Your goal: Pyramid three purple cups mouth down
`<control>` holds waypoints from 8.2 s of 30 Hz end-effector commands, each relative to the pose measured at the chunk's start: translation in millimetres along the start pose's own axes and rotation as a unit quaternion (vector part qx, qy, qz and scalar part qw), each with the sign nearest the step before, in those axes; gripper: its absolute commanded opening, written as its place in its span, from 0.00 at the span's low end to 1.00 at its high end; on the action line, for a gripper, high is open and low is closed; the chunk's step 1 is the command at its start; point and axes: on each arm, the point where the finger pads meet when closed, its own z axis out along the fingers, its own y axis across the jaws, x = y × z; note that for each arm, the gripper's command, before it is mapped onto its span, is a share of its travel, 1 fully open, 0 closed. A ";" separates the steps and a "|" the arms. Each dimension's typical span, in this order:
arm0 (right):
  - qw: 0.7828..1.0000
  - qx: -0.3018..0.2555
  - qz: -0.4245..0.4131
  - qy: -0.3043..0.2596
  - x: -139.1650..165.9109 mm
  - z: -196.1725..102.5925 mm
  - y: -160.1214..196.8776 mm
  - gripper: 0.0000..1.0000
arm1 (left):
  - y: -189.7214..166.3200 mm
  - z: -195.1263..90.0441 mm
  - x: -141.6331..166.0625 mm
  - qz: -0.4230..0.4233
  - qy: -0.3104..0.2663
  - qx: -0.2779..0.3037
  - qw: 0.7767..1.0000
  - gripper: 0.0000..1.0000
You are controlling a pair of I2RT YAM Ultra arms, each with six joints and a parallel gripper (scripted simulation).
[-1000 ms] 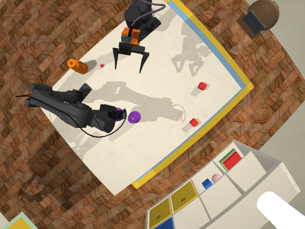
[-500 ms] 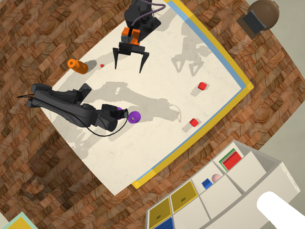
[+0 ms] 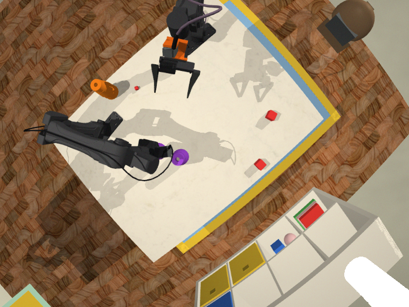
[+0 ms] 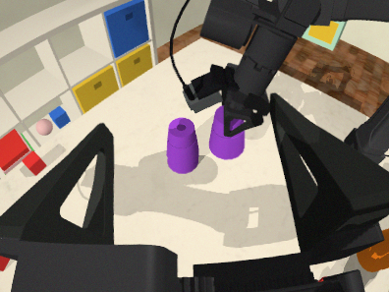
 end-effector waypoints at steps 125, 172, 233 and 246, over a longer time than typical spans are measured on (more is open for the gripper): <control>0.999 0.006 -0.004 -0.039 8.2 87.3 0.1 0.11 | -1.9 -5.0 -3.7 0.004 -0.003 0.000 1.000 1.00; 0.960 0.014 0.214 -0.178 -72.8 -21.4 -7.4 1.00 | -1.9 -5.0 -3.7 0.004 -0.003 0.000 1.000 1.00; 0.999 0.001 -0.006 -0.049 -81.1 59.1 -9.5 0.81 | -1.9 -5.0 -3.7 0.004 -0.003 0.000 1.000 1.00; 0.999 0.001 -0.004 -0.049 -82.3 74.0 -9.5 0.81 | -1.9 -5.0 -3.7 0.004 -0.003 0.000 1.000 1.00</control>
